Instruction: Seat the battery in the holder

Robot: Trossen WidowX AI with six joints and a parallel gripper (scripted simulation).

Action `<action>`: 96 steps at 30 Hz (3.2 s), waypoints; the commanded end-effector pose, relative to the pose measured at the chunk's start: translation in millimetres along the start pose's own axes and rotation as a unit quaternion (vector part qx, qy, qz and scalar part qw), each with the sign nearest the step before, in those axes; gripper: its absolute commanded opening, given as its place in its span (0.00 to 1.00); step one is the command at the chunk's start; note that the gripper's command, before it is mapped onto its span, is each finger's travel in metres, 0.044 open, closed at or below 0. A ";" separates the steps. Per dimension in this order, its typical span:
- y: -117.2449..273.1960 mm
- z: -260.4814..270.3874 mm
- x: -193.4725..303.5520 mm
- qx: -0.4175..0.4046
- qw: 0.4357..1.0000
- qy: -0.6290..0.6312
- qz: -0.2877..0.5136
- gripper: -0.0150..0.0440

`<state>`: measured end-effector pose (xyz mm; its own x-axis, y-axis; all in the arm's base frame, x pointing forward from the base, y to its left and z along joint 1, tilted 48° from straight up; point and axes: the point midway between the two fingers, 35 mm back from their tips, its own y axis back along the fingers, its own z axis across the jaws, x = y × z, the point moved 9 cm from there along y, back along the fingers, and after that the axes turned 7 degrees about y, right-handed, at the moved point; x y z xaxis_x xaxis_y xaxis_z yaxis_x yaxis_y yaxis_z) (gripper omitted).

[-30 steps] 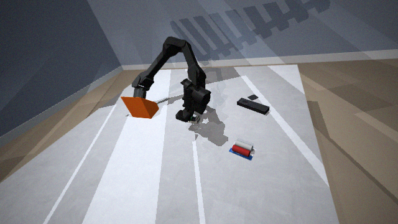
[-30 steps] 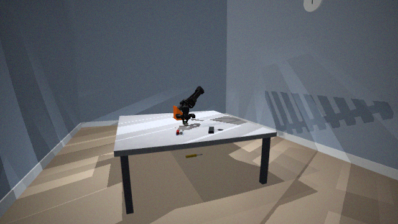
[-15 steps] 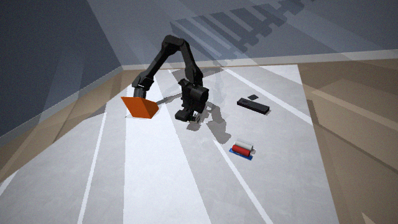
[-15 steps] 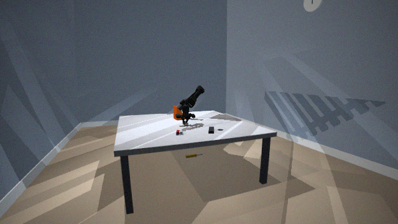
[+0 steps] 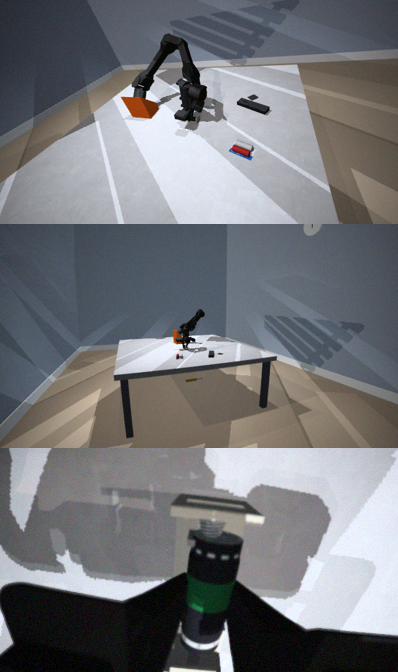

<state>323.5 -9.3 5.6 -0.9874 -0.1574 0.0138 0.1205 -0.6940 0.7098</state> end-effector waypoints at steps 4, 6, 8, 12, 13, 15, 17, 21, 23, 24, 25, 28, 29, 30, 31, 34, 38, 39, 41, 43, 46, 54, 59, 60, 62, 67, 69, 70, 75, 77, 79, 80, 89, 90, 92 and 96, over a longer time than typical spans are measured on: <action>-0.5 2.3 0.6 0.002 1.000 0.006 -0.021 0.39; -0.7 2.7 1.4 0.003 1.000 0.006 -0.026 0.39; -0.8 3.2 2.2 0.004 1.000 0.006 -0.030 0.39; -0.9 3.4 3.3 0.005 1.000 0.006 -0.030 0.39; -0.9 3.5 4.0 0.005 1.000 0.006 -0.031 0.39; -1.1 3.7 5.4 0.005 0.999 0.006 -0.031 0.39; -1.2 3.9 6.7 0.005 0.999 0.006 -0.032 0.39; -1.5 4.4 9.5 0.006 0.999 0.006 -0.033 0.39; -1.7 4.6 10.9 0.006 0.999 0.006 -0.034 0.39; -1.8 4.7 11.6 0.007 0.999 0.006 -0.034 0.39; -1.9 4.8 12.3 0.007 0.999 0.006 -0.035 0.39; -2.1 5.2 14.4 0.007 0.999 0.005 -0.036 0.39; -2.2 5.3 15.1 0.008 0.999 0.005 -0.036 0.39; -2.3 5.5 15.8 0.008 0.999 0.005 -0.037 0.39; -2.4 5.6 16.5 0.008 0.999 0.005 -0.037 0.39; -2.7 6.0 18.6 0.009 0.999 0.005 -0.038 0.39; -3.0 6.4 21.0 0.009 0.999 0.005 -0.039 0.39; -3.0 6.4 21.1 0.009 0.999 0.005 -0.039 0.39; -3.0 6.6 21.1 0.010 0.999 0.005 -0.039 0.39; -2.9 6.7 21.1 0.011 0.999 0.005 -0.040 0.39; -2.9 6.8 21.0 0.011 0.999 0.005 -0.040 0.39; -2.9 6.8 21.0 0.011 0.999 0.005 -0.040 0.52; -0.1 6.5 21.2 0.011 0.999 0.005 -0.040 0.56; 1.4 6.4 21.3 0.011 0.999 0.005 -0.040 0.56; 5.4 6.1 21.7 0.011 0.999 0.005 -0.040 0.56; 12.3 5.7 22.4 0.011 0.999 0.006 -0.040 0.56; 15.4 4.6 22.2 0.010 0.999 0.003 -0.042 0.65; 23.0 4.0 22.2 0.011 0.999 0.004 -0.042 0.70; 72.6 2.0 26.9 0.014 0.999 0.005 -0.041 0.92; 85.3 2.2 29.4 0.013 0.999 0.006 -0.040 1.00; 87.0 0.6 28.4 0.013 0.999 0.006 -0.040 1.00; 87.0 0.6 28.4 0.013 0.999 0.006 -0.040 1.00; 87.0 0.6 28.4 0.013 0.999 0.006 -0.040 1.00; 87.0 0.6 28.4 0.013 0.999 0.006 -0.040 1.00; 87.0 0.6 28.4 0.013 0.999 0.006 -0.040 1.00; 87.0 0.6 28.4 0.013 0.999 0.006 -0.040 1.00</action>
<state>306.2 -73.7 68.3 -0.9930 -0.1049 -0.0550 0.0325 -0.6883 0.7247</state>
